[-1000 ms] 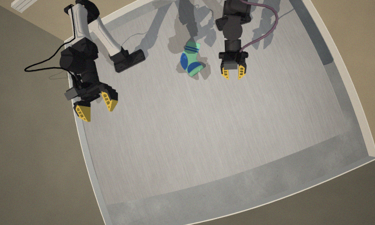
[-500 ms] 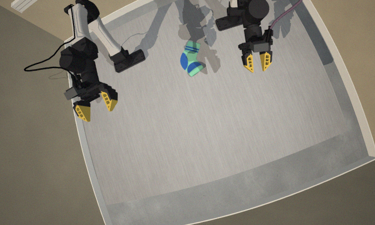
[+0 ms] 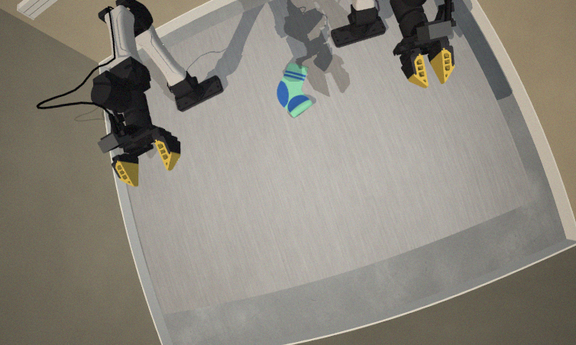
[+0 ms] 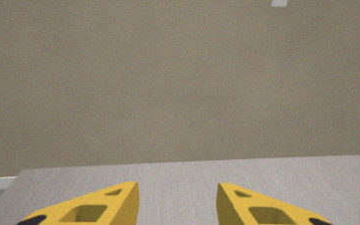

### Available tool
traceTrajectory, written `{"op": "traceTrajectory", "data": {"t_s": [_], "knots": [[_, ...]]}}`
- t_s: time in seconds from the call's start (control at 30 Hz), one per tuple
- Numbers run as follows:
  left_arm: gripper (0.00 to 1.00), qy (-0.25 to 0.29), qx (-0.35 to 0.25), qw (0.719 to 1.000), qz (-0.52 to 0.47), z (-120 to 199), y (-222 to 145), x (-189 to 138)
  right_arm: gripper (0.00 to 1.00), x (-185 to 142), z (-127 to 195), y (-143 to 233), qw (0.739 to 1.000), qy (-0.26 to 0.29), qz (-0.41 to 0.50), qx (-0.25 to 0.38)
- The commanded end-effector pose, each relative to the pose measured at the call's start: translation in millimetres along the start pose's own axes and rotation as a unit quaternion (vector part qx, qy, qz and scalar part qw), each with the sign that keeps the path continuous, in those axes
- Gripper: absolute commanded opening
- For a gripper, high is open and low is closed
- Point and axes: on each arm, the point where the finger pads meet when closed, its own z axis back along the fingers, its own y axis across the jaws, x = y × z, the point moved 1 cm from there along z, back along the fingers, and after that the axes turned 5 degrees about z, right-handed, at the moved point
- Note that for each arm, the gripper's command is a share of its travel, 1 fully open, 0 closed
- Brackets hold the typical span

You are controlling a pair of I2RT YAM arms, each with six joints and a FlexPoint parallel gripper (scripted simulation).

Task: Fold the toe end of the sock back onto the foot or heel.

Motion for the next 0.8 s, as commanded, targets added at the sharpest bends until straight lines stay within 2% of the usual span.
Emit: {"op": "traceTrajectory", "data": {"t_s": [0.0, 0.1, 0.13, 0.3, 0.33, 0.37, 0.4, 0.47, 0.57, 0.77], "knots": [[0.39, -0.049, -0.005, 0.999, 0.003, 11, 9, 20, 1.0, 20, 7, -3, 1.0, -0.024, 0.003, -0.007], [0.39, -0.053, -0.001, 0.999, 0.003, 11, 13, 22, 1.0, 12, 4, -2, 1.0, -0.015, 0.002, -0.004], [0.39, -0.058, 0.003, 0.998, 0.002, 15, 17, 24, 1.0, 22, 7, -4, 1.0, -0.027, 0.003, -0.008], [0.39, -0.065, 0.017, 0.998, 0.007, 20, 28, 27, 1.0, 18, 6, -3, 1.0, -0.022, 0.003, -0.007], [0.39, -0.067, 0.014, 0.998, 0.006, 20, 25, 31, 1.0, 20, 7, -3, 1.0, -0.025, 0.003, -0.007], [0.39, -0.092, 0.014, 0.996, 0.005, 28, 23, 53, 1.0, 21, 8, -3, 1.0, -0.027, 0.003, -0.007], [0.39, -0.096, 0.022, 0.995, 0.006, 30, 26, 55, 1.0, 21, 8, -3, 1.0, -0.027, 0.003, -0.007], [0.39, -0.094, 0.02, 0.995, 0.005, 28, 24, 53, 1.0, 22, 8, -4, 1.0, -0.028, 0.003, -0.008], [0.39, -0.065, 0.023, 0.998, 0.007, 16, 26, 33, 1.0, 23, 8, -4, 1.0, -0.029, 0.003, -0.008], [0.39, -0.06, 0.025, 0.998, 0.007, 18, 27, 31, 1.0, 12, 1, -3, 1.0, -0.014, 0.003, -0.006]]}}
